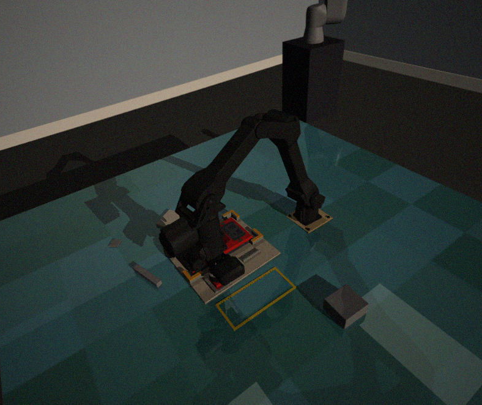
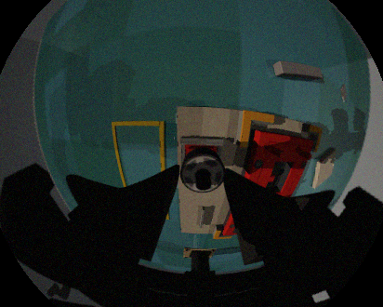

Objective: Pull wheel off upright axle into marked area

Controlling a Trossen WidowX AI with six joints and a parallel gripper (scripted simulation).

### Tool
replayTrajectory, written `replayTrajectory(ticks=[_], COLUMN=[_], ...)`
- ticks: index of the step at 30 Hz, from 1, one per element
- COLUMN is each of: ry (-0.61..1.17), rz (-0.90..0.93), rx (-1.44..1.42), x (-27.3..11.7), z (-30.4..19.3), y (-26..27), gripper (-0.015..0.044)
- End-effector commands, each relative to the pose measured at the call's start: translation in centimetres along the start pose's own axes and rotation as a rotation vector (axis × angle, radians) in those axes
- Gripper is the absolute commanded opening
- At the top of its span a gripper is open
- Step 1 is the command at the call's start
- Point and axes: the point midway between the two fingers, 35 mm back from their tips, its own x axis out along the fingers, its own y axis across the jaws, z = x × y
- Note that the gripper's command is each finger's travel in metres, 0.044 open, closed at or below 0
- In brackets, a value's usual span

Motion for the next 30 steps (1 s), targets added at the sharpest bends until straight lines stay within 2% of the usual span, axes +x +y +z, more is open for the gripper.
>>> replayTrajectory(ticks=[1, 5, 11, 30], ry=[-0.001, -0.001, -0.001, -0.003], rz=[0.000, 0.000, 0.000, 0.000], rx=[0.000, 0.000, 0.000, 0.000], x=[-0.08, -0.08, -0.20, -0.82], z=[-0.01, -0.01, 0.00, 0.02], y=[0.01, 0.01, 0.01, 0.01], gripper=[0.0188, 0.0161, 0.0004, 0.0000])
